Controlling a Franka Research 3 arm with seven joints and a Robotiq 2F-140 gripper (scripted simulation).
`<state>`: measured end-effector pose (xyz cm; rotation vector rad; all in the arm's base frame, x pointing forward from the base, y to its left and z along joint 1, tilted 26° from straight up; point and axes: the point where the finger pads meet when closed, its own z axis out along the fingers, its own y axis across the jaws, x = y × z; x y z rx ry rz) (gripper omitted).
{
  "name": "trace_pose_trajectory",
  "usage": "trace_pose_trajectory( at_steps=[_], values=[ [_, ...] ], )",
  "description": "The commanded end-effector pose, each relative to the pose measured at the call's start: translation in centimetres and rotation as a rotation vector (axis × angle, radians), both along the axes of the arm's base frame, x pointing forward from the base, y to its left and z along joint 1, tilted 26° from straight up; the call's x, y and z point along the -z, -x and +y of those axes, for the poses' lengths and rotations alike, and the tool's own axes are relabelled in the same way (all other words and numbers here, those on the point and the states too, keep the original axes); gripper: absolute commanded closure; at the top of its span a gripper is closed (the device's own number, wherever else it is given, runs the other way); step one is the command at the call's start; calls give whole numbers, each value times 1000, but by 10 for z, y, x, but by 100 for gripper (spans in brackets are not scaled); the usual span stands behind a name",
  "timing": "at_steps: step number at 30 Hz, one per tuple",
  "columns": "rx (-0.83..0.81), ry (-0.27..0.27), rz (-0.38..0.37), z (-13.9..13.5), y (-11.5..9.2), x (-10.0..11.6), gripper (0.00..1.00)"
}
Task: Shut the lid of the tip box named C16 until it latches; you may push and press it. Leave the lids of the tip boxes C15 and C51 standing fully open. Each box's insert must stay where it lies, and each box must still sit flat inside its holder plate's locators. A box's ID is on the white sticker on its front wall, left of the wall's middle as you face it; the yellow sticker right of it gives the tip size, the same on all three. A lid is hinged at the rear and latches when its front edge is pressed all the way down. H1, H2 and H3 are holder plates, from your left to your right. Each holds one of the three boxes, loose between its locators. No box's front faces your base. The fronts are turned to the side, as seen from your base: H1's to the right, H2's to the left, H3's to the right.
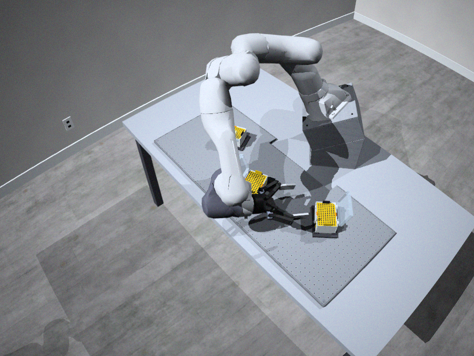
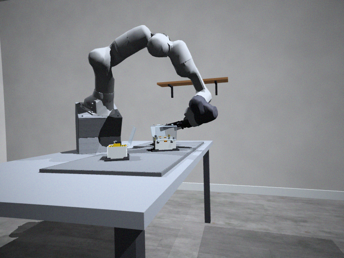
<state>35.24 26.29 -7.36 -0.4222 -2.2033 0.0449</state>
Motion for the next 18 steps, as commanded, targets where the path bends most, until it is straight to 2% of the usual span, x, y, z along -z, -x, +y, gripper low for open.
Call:
trace_pose_trajectory(
  at_steps=[1, 8, 10, 14, 18],
  values=[
    [-11, -10, -8, -8, -8, 17, 0],
    [-11, -10, -8, -17, -20, 48, 0],
    [-11, -10, -8, -17, -20, 48, 0],
    [-11, -10, -8, -22, -27, 66, 0],
    [-11, -10, -8, -22, -27, 66, 0]
  ],
)
